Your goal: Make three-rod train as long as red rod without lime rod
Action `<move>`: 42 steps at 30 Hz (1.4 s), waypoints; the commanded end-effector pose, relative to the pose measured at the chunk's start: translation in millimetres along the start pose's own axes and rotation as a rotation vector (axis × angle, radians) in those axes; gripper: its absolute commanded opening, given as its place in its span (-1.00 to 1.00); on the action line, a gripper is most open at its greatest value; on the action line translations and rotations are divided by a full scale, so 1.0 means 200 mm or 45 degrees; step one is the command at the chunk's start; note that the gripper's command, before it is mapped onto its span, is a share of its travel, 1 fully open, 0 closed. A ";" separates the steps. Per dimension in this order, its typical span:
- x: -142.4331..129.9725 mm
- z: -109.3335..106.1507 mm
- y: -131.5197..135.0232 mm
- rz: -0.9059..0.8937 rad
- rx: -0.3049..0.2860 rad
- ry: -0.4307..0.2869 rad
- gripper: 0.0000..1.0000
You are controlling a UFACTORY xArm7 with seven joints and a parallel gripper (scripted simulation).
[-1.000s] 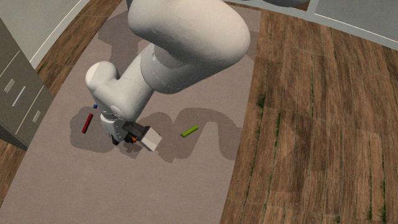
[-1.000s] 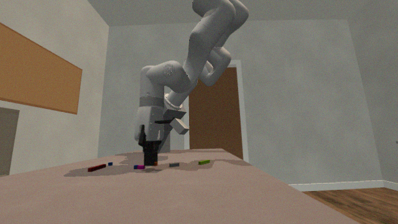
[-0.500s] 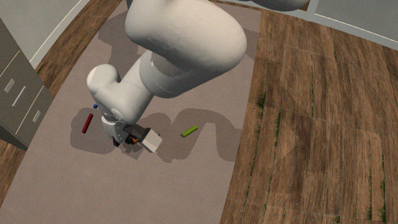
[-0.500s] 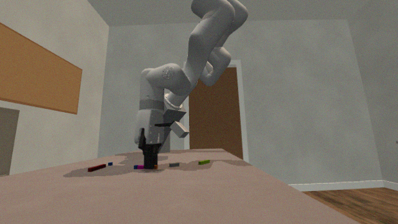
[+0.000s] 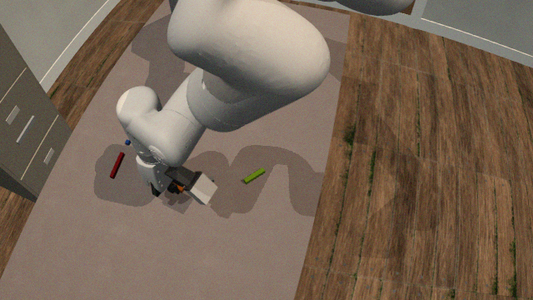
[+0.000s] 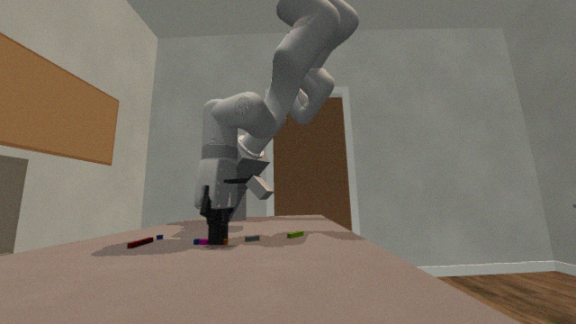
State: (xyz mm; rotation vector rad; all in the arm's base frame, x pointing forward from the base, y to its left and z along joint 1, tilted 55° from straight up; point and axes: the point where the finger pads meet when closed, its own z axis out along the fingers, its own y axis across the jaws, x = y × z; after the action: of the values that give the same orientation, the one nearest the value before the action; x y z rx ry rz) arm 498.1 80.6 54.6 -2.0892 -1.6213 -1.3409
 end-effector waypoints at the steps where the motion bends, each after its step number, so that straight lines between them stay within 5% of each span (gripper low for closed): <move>1: 0.00 -0.01 0.01 0.001 -0.003 -0.002 -0.92; 21: 0.00 -0.01 0.01 0.001 -0.003 -0.002 -0.92; 34: 0.00 -0.01 0.01 0.001 -0.003 -0.002 -0.51; 42: 0.00 -0.01 0.01 0.001 -0.003 -0.002 -0.51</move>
State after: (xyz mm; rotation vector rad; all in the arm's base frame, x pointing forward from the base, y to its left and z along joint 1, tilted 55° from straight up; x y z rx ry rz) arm 498.1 80.6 54.6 -2.0892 -1.6213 -1.3409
